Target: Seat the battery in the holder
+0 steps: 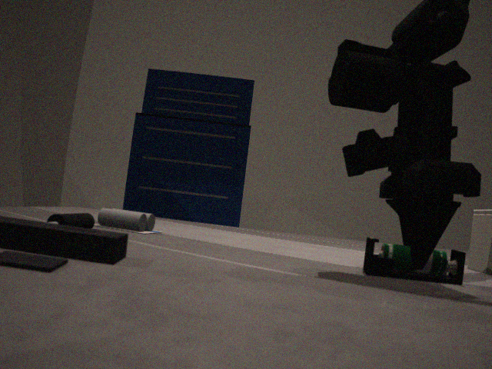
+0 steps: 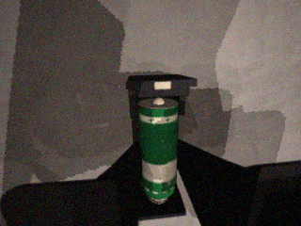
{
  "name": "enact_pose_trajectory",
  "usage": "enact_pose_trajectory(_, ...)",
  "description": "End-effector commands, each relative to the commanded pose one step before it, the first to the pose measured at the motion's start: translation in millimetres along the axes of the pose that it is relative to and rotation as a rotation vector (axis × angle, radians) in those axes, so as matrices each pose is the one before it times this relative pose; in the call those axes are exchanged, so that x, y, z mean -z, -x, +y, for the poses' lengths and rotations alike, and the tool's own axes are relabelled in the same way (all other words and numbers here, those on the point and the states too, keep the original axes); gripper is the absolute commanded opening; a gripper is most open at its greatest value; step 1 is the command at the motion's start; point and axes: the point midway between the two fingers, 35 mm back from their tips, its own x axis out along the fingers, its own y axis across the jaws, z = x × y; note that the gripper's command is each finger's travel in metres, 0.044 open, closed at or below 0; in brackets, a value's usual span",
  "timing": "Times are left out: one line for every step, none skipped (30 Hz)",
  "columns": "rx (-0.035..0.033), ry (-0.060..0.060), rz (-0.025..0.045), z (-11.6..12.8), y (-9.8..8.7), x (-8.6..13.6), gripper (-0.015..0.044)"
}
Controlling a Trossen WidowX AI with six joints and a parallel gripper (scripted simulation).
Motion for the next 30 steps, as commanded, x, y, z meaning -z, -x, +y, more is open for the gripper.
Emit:
enact_pose_trajectory(0.00020,0.0059,0.02440,-0.18,-1.88,2.85,0.0088)
enact_pose_trajectory(0.00006,0.0001,0.00093,0.00,-0.01,0.01,0.0088)
enact_pose_trajectory(0.00000,0.0000,0.00000,0.00,0.00,0.00,0.0088)
enact_pose_trajectory(0.00045,0.0000,0.00106,0.00,-0.03,0.02,0.0088)
enact_pose_trajectory(0.00024,0.0000,0.00056,0.00,-0.02,0.01,0.0088)
enact_pose_trajectory(0.00000,0.0000,0.00000,0.00,0.00,0.00,0.0088)
enact_pose_trajectory(0.00048,0.0000,0.00057,0.01,-0.04,0.06,0.0088)
enact_pose_trajectory(0.00028,0.0000,0.00033,0.00,-0.02,0.03,0.0088)
enact_pose_trajectory(0.00000,0.0000,0.00000,0.00,0.00,0.00,0.0088)
enact_pose_trajectory(0.00001,0.0000,-0.00001,0.00,0.01,-0.15,0.0088)
enact_pose_trajectory(0.00002,0.0000,-0.00004,0.01,0.03,-0.46,0.0088)
enact_pose_trajectory(0.00003,0.0000,-0.00007,0.01,0.06,-0.77,0.0088)
enact_pose_trajectory(0.00007,0.0000,-0.00012,0.01,0.07,-0.89,0.0088)
enact_pose_trajectory(0.00008,0.0000,-0.00013,0.01,0.07,-0.97,0.0088)
enact_pose_trajectory(0.00008,0.0000,-0.00013,0.01,0.07,-0.96,0.0088)
enact_pose_trajectory(0.00008,0.0000,-0.00015,0.01,0.08,-0.98,0.0088)
enact_pose_trajectory(0.00008,0.0000,-0.00015,0.01,0.08,-0.98,0.0088)
enact_pose_trajectory(0.00008,0.0000,-0.00015,0.00,0.08,-0.98,0.0088)
enact_pose_trajectory(0.00010,0.0000,-0.00003,0.01,0.08,-0.89,0.0088)
enact_pose_trajectory(0.00010,0.0000,-0.00003,0.01,0.08,-0.89,0.0088)
enact_pose_trajectory(0.00010,0.0000,-0.00003,0.01,0.08,-0.89,0.0088)
enact_pose_trajectory(0.00010,0.0000,-0.00003,0.00,0.08,-0.88,0.0088)
enact_pose_trajectory(0.00010,0.0000,-0.00003,0.00,0.08,-0.89,0.0088)
enact_pose_trajectory(0.00010,0.0000,-0.00003,0.00,0.07,-0.88,0.0088)
enact_pose_trajectory(0.00047,0.0000,0.00022,0.03,0.07,-0.58,0.0088)
enact_pose_trajectory(0.00035,0.0000,0.00016,0.02,0.05,-0.43,0.0088)
enact_pose_trajectory(0.00021,0.0000,0.00010,0.01,0.03,-0.26,0.0088)
enact_pose_trajectory(0.00007,0.0000,0.00003,0.00,0.01,-0.09,0.0088)
enact_pose_trajectory(0.00000,0.0000,0.00000,0.00,0.00,0.00,0.0088)
enact_pose_trajectory(0.00000,0.0000,0.00000,0.00,0.00,0.00,0.0088)
